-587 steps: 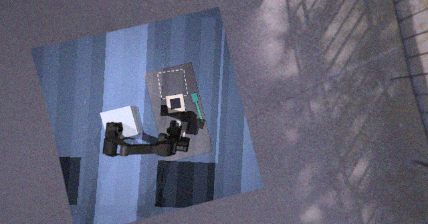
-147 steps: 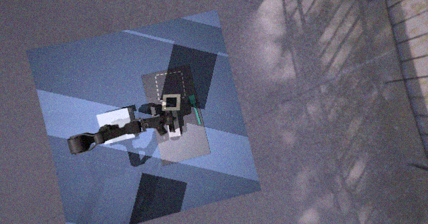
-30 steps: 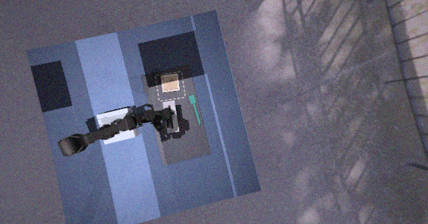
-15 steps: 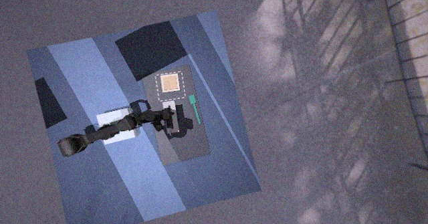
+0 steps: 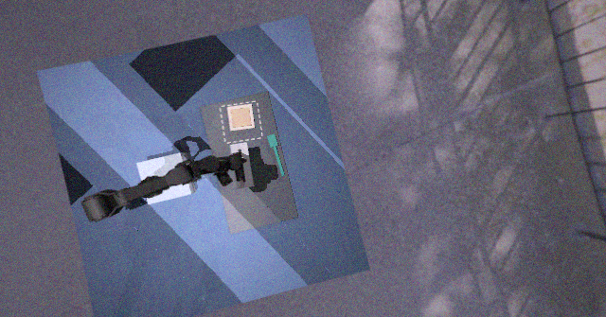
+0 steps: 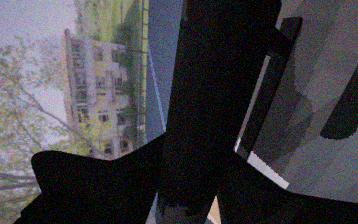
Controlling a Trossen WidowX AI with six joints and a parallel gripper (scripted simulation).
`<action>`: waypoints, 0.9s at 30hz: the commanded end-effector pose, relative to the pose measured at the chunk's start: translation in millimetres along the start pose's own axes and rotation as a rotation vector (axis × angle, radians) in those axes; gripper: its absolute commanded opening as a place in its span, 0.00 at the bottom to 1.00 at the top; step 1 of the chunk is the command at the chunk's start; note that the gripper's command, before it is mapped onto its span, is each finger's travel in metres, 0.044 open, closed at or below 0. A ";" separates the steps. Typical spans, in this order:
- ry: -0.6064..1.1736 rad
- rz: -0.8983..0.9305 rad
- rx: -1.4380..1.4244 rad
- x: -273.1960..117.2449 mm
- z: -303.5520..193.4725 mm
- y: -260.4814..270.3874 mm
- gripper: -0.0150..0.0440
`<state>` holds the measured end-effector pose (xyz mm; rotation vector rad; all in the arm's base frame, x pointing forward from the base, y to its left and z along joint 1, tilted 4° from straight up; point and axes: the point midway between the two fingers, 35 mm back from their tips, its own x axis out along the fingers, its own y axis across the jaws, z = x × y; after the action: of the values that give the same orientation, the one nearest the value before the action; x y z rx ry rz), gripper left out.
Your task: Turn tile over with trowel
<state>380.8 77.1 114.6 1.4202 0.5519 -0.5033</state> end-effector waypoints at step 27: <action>0.027 -0.029 -0.006 30.4 -91.2 43.1 0.25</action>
<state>419.3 156.8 116.9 1.4064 0.6088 -0.5119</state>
